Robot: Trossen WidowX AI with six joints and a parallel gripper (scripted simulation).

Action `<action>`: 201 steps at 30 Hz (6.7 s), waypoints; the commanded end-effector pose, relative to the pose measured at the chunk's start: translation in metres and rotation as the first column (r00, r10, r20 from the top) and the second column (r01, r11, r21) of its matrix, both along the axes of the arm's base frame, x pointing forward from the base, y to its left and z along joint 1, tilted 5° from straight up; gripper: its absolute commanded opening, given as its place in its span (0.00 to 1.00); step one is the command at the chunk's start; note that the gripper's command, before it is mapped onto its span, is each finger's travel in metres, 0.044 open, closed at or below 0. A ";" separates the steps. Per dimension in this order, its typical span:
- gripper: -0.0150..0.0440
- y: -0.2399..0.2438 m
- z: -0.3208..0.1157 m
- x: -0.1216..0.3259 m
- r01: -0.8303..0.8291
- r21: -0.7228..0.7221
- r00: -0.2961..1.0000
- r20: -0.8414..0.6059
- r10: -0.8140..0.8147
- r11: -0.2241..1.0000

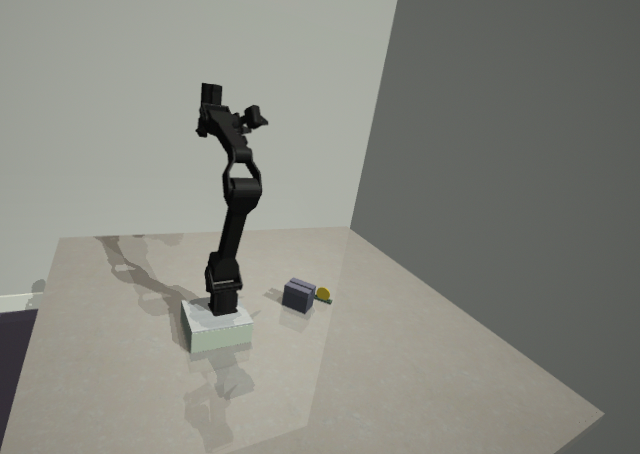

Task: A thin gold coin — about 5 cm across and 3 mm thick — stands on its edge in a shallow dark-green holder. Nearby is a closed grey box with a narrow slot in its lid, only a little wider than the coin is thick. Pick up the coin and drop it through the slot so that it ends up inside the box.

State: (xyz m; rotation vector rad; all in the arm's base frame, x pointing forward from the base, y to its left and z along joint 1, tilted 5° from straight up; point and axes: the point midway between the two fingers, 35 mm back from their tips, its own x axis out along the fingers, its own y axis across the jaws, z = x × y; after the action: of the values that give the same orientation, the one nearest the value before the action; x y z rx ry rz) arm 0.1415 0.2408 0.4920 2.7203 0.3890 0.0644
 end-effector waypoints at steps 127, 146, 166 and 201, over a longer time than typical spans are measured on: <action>0.25 -0.221 -0.455 0.225 -0.917 -0.340 0.312 -0.938 0.155 -0.211; 0.25 -0.224 -0.407 0.221 -0.917 -0.340 0.312 -0.938 0.154 -0.211; 0.25 -0.231 -0.393 0.202 -0.927 -0.335 0.314 -0.939 0.142 -0.169; 0.25 -0.227 -0.399 0.124 -0.929 -0.328 0.307 -0.941 0.141 -0.171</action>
State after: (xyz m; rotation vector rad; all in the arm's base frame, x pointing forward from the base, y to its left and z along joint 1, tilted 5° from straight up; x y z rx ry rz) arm 0.2654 0.0137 0.0931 0.8227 1.4389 -0.6847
